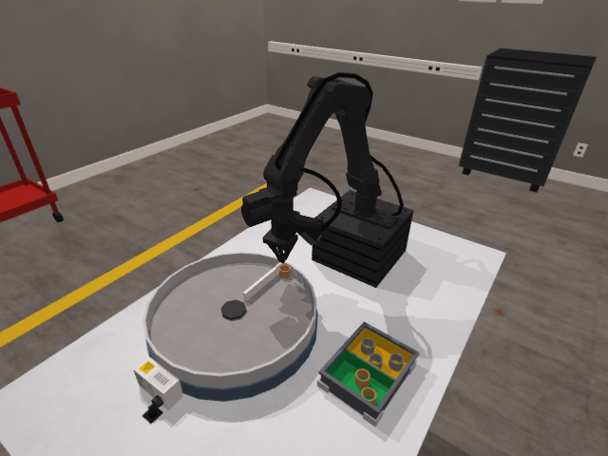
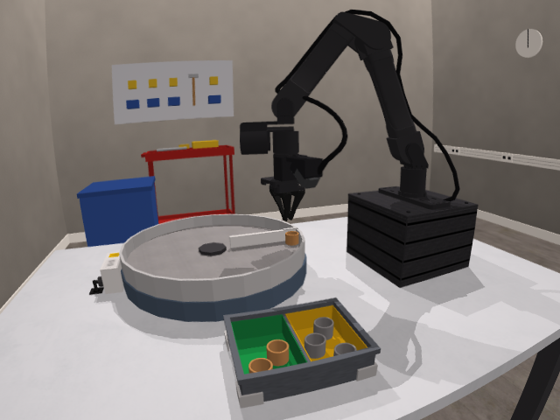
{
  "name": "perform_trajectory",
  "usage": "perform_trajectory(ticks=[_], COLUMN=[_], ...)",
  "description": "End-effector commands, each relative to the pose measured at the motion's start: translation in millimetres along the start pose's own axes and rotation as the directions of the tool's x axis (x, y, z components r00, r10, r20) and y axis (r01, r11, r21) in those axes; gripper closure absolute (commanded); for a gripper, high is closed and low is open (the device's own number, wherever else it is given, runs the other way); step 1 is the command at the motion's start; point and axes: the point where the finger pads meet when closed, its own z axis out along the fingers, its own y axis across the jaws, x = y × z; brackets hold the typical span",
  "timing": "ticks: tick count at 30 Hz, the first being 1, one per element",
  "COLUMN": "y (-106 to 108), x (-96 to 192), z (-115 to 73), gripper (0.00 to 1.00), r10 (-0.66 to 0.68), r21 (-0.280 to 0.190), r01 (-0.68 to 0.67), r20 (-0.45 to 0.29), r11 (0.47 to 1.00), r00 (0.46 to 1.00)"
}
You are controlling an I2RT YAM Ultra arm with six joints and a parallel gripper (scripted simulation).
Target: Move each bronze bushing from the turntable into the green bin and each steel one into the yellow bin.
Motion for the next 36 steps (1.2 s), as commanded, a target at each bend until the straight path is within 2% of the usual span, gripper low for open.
perform_trajectory(ticks=[1, 5, 36], y=[-4.6, -10.3, -10.4], x=[3.3, 7.0, 5.7], z=[-9.6, -13.1, -12.1], gripper=[0.88, 0.88, 0.88], r10=[0.004, 0.005, 0.001], r21=[0.034, 0.045, 0.042], r01=[-0.004, -0.005, -0.001], r20=[-0.001, -0.007, -0.005], r11=[0.999, 0.999, 0.999], r00=[1.000, 1.000, 1.000])
